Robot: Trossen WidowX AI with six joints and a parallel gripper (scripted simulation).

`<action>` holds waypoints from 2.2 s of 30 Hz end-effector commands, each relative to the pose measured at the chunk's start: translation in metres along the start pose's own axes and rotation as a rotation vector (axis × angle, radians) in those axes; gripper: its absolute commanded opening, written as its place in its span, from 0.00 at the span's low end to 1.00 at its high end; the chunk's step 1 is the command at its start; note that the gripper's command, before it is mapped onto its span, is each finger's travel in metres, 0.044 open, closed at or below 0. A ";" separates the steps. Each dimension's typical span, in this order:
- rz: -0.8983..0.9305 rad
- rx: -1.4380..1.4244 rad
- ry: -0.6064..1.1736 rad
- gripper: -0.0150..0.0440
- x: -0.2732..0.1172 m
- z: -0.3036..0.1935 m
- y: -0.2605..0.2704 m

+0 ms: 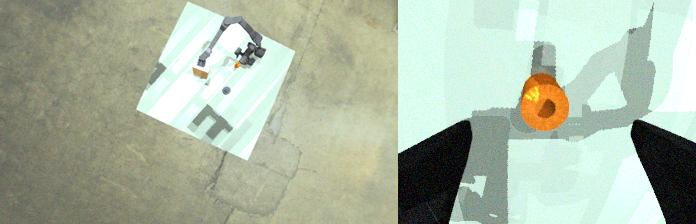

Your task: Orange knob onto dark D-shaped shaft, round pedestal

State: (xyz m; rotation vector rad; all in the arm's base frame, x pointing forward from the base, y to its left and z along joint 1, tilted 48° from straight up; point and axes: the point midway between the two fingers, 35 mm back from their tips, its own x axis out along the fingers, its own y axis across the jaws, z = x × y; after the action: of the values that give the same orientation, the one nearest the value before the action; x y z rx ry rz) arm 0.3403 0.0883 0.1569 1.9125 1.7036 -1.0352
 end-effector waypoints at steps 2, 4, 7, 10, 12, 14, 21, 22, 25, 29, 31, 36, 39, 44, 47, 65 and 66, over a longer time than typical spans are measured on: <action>0.018 -0.028 0.091 1.00 -0.006 -0.006 0.000; 0.018 -0.028 0.091 1.00 -0.006 -0.006 0.000; 0.018 -0.028 0.091 1.00 -0.006 -0.006 0.000; 0.021 -0.095 0.091 1.00 -0.006 -0.006 0.000; 0.029 -0.278 0.089 1.00 -0.006 -0.006 0.000; 0.038 -0.479 0.086 1.00 -0.006 -0.006 0.000; 0.069 -1.180 0.071 1.00 -0.006 -0.006 0.000; 0.073 -1.280 0.068 1.00 -0.006 -0.006 0.000; 0.086 -1.581 0.059 1.00 -0.005 -0.006 0.000; 0.096 -1.831 0.049 1.00 -0.005 -0.006 0.000; 0.096 -1.831 0.049 1.00 -0.005 -0.006 0.000; 0.096 -1.831 0.049 1.00 -0.005 -0.006 0.000; 0.096 -1.831 0.049 1.00 -0.005 -0.006 0.000; 0.096 -1.831 0.049 1.00 -0.005 -0.006 0.000; 0.096 -1.837 0.049 1.00 0.018 -0.008 0.000; 0.097 -1.839 0.050 1.00 0.055 -0.012 0.002; 0.097 -1.839 0.049 1.00 0.057 -0.012 0.002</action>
State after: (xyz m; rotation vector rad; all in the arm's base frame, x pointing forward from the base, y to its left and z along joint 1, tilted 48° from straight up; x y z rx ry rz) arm 0.3446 0.1323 0.1278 0.6669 1.4350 0.6423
